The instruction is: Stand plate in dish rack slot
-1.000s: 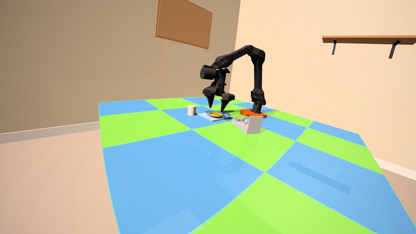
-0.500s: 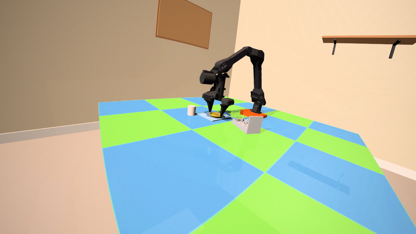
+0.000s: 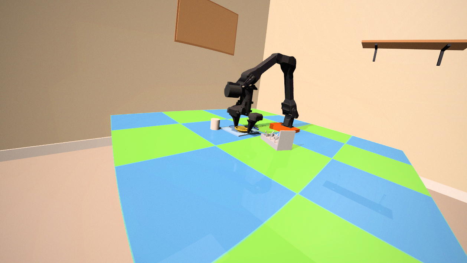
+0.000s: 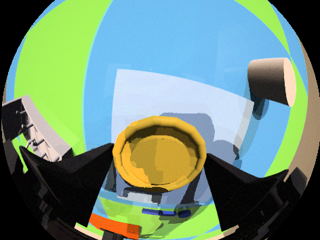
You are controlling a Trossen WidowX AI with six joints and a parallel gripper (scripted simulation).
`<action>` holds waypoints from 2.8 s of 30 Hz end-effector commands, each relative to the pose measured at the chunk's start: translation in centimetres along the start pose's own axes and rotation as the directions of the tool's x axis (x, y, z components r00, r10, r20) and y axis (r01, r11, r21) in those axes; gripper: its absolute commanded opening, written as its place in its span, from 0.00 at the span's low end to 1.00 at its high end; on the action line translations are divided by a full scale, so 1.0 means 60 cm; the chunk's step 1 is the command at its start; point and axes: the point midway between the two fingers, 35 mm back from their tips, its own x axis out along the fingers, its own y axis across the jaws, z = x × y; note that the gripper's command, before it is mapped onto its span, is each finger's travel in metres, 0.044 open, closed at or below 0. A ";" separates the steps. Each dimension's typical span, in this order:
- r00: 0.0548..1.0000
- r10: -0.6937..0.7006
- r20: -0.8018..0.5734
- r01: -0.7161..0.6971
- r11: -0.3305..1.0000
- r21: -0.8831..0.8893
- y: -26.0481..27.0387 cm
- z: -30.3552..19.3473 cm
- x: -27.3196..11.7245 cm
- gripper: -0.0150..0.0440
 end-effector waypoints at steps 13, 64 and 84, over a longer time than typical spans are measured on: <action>1.000 0.005 -0.001 -0.005 1.000 -0.004 0.000 0.002 -0.008 0.64; 1.000 0.006 -0.001 -0.005 0.994 0.109 0.034 0.002 -0.290 0.25; 0.999 0.044 -0.021 -0.033 0.922 0.386 0.141 -0.094 -0.273 0.25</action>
